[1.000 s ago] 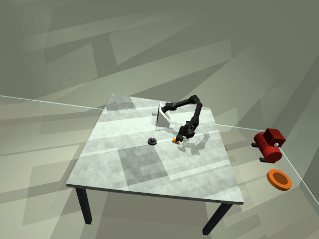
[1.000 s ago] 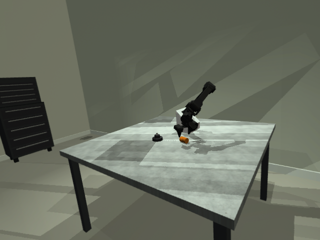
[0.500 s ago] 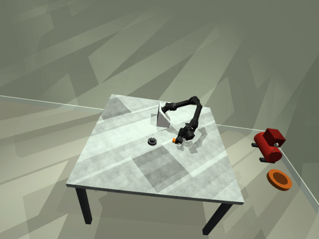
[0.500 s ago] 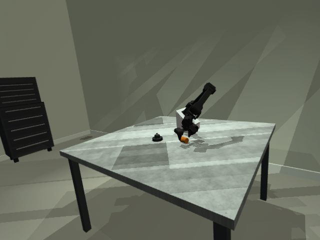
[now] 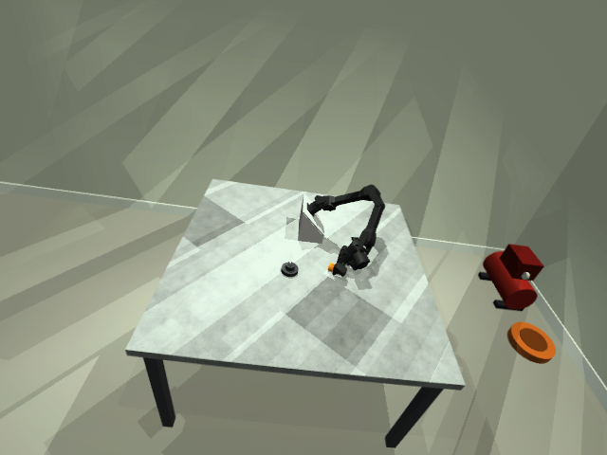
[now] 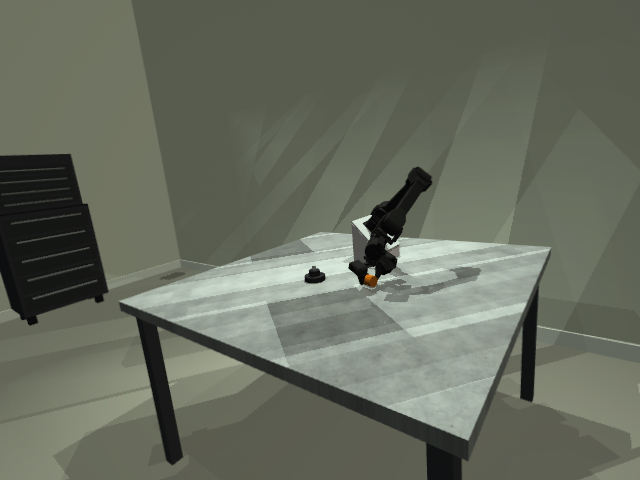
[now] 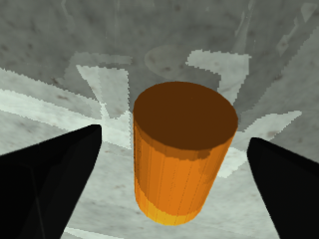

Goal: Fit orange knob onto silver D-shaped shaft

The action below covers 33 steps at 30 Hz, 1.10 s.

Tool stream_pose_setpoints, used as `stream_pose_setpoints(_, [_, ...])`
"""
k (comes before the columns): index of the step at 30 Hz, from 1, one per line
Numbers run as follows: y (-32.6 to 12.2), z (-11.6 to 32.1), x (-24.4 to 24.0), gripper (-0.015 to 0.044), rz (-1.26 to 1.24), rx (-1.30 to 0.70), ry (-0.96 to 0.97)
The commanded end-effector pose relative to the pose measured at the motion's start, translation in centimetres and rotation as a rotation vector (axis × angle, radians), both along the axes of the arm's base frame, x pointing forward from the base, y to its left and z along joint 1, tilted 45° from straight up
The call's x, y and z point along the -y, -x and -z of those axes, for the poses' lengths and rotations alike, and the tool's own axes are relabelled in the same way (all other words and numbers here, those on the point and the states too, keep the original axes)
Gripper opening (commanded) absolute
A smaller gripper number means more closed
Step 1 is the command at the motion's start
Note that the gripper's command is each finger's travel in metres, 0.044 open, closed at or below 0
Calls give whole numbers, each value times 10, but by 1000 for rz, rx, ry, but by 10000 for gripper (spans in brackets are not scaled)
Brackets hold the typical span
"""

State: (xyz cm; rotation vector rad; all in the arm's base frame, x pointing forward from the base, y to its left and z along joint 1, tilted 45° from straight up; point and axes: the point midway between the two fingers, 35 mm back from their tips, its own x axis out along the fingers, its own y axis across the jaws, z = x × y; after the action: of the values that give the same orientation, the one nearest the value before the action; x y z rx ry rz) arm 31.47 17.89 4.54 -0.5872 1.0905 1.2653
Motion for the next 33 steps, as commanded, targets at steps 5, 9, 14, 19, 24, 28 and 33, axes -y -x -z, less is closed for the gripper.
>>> stream_pose_setpoints(5, [0, 1, 0, 240, 3, 1, 3])
stream_pose_setpoints(9, [0, 1, 0, 240, 3, 1, 3])
stream_pose_setpoints(14, [0, 1, 0, 213, 3, 1, 3])
stream_pose_setpoints(19, [0, 1, 0, 180, 3, 1, 3])
stream_pose_setpoints(24, [0, 1, 2, 179, 7, 9, -24])
stream_pose_setpoints(28, [1, 1, 6, 179, 22, 28, -94])
stream_pose_setpoints(33, [3, 2, 12, 179, 39, 50, -175])
